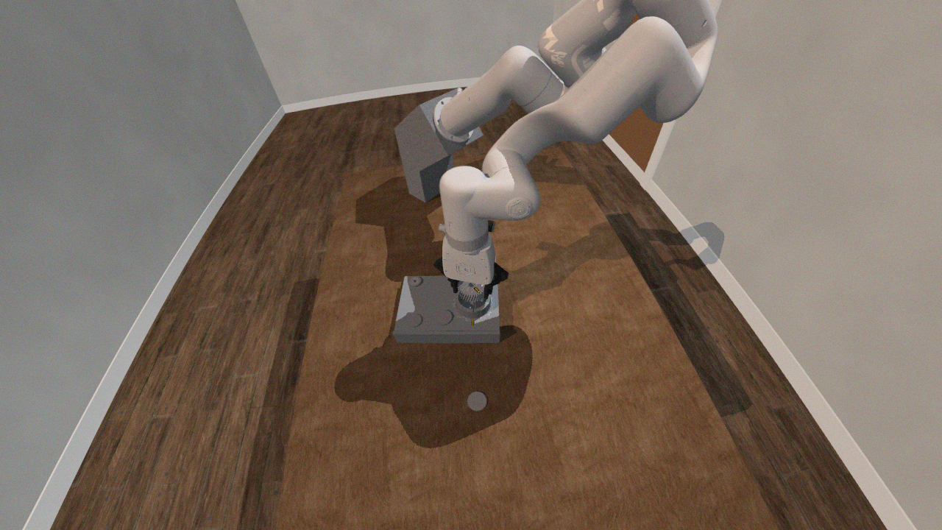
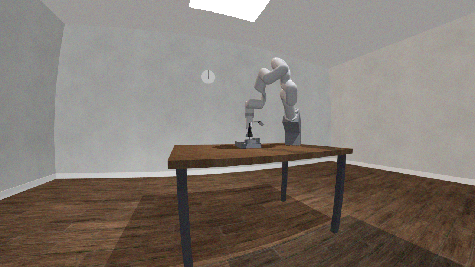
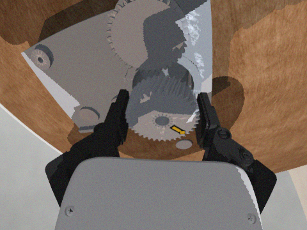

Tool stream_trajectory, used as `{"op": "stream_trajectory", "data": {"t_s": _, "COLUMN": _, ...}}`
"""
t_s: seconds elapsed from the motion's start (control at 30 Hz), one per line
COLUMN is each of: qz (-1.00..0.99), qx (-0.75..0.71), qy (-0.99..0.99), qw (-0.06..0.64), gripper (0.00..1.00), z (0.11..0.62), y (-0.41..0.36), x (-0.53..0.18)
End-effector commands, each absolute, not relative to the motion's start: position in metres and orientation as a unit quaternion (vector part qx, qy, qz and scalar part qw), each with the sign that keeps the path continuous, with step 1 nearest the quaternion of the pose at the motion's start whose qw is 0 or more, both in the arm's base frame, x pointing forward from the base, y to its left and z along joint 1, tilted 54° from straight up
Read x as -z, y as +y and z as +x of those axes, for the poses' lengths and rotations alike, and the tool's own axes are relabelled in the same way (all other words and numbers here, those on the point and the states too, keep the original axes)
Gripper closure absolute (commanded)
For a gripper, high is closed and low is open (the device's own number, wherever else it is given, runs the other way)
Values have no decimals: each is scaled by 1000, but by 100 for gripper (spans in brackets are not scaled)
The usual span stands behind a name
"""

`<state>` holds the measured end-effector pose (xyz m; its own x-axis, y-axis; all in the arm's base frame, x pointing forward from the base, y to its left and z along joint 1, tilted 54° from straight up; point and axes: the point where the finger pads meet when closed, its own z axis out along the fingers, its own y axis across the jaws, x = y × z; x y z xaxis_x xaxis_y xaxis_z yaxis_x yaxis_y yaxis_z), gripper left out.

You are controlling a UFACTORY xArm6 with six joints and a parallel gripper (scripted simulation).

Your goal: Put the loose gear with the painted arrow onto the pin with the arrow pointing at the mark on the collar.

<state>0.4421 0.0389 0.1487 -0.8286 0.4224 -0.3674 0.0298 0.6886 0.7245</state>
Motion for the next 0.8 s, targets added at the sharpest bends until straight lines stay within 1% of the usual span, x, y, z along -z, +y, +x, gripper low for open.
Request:
{"op": "stream_trajectory", "data": {"t_s": 0.0, "qz": 129, "qx": -373, "qy": 880, "qw": 264, "gripper": 100, "z": 443, "y": 39, "x": -149}}
{"op": "stream_trajectory", "data": {"t_s": 0.77, "qz": 129, "qx": -373, "qy": 880, "qw": 264, "gripper": 100, "z": 445, "y": 41, "x": -147}}
